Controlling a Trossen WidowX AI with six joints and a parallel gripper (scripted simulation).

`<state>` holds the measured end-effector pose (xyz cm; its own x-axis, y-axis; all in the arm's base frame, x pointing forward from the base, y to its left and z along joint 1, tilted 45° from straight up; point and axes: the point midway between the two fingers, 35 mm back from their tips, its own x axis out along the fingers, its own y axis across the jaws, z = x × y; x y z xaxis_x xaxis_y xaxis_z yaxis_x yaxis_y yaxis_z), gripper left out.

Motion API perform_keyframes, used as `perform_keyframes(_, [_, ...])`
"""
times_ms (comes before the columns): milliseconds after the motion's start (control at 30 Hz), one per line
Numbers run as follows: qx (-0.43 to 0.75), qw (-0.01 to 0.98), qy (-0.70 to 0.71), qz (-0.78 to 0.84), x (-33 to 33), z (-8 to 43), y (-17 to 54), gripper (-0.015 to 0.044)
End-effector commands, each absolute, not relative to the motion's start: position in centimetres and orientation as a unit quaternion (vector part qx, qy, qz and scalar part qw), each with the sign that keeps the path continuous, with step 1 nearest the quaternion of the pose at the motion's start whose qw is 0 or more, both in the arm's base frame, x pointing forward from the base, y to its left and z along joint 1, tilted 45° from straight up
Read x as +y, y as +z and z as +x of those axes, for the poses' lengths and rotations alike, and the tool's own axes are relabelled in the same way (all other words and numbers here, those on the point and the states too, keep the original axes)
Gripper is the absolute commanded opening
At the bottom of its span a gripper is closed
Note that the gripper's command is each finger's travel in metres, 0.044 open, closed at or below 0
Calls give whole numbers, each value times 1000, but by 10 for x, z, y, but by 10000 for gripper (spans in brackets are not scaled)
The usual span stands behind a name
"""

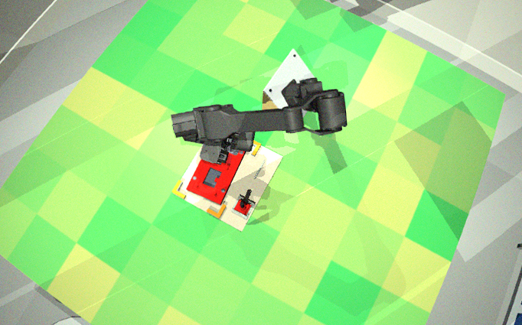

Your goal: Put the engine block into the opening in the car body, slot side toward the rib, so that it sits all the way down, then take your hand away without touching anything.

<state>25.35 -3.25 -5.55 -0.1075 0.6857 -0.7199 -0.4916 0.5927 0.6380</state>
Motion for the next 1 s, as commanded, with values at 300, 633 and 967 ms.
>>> perform_keyframes(300, [597,663,443,84,-32,253,-56,85])
perform_keyframes(633, [598,662,445,82,-45,259,-44,0])
perform_keyframes(967, [599,663,442,80,-68,266,-23,0])
